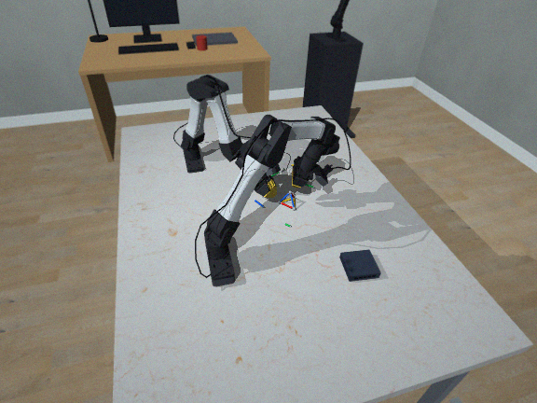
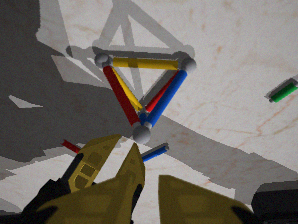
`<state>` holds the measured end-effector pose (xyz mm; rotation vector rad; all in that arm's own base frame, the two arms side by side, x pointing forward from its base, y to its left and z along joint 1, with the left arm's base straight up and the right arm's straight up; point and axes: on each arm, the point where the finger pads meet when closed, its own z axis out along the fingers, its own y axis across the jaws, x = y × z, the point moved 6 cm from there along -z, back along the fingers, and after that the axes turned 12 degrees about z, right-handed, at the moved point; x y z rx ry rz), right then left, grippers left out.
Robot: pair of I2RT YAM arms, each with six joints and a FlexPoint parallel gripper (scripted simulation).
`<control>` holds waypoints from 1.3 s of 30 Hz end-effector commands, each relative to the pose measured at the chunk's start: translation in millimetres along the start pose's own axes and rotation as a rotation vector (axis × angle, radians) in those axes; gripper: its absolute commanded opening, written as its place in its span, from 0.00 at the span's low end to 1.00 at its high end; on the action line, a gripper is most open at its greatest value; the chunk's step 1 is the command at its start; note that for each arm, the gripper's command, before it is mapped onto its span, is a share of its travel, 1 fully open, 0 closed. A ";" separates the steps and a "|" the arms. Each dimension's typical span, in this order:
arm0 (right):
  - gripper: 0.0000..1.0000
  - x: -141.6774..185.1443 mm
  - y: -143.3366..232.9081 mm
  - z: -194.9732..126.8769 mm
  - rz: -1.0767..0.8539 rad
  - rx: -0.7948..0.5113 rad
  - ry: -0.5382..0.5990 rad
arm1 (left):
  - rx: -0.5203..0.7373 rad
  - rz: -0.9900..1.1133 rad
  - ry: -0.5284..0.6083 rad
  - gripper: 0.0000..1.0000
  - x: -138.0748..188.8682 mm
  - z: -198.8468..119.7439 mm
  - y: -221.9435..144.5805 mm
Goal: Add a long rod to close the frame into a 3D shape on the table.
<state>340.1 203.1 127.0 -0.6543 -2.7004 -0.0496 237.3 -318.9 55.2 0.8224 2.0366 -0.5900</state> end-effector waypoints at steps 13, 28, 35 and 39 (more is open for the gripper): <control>0.16 12.6 -1.4 -22.6 -0.006 -0.030 -0.027 | 0.012 0.076 0.036 0.18 -30.4 -64.2 -10.1; 0.61 21.8 3.5 -22.8 0.030 -0.094 -0.271 | 0.036 0.248 0.117 0.18 -123.5 -169.4 -22.3; 0.61 61.2 -4.8 -20.1 0.053 -0.135 -0.531 | 0.048 0.314 0.074 0.18 -159.9 -253.4 -24.9; 0.61 75.7 -9.3 -18.2 0.053 -0.150 -0.609 | 0.048 0.330 0.067 0.18 -167.8 -284.5 -23.8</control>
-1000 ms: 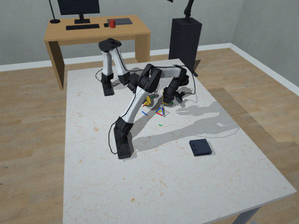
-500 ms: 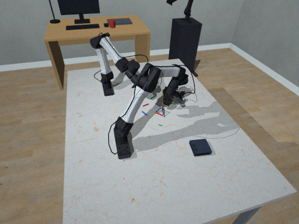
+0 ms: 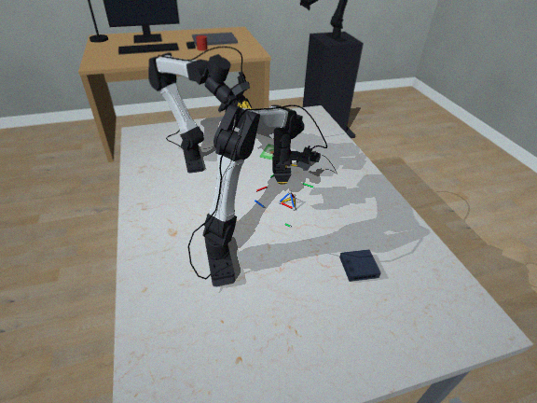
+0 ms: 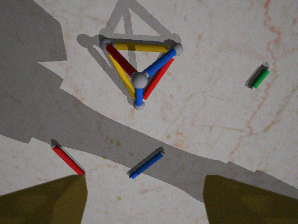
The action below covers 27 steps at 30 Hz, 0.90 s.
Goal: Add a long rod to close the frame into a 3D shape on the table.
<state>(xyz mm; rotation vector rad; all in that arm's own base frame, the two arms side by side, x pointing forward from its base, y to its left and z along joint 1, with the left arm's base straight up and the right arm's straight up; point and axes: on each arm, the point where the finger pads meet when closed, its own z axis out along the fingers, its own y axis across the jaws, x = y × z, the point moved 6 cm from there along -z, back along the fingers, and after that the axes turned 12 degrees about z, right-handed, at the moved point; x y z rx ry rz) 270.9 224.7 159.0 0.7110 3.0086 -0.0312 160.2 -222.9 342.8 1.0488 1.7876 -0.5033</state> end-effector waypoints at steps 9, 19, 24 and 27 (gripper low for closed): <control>0.61 36.5 -6.3 -19.1 0.048 -0.130 -0.390 | 0.038 0.071 0.120 0.18 -11.0 -75.6 -2.0; 0.61 45.2 -7.3 -20.5 0.019 -0.130 -0.385 | 0.043 0.072 0.111 0.18 -11.2 -88.9 -2.7; 0.61 45.2 -7.3 -20.5 0.019 -0.130 -0.385 | 0.045 0.072 0.120 0.18 -9.8 -88.5 -2.9; 0.61 45.2 -7.3 -20.5 0.019 -0.130 -0.385 | 0.045 0.072 0.120 0.18 -9.8 -88.5 -2.9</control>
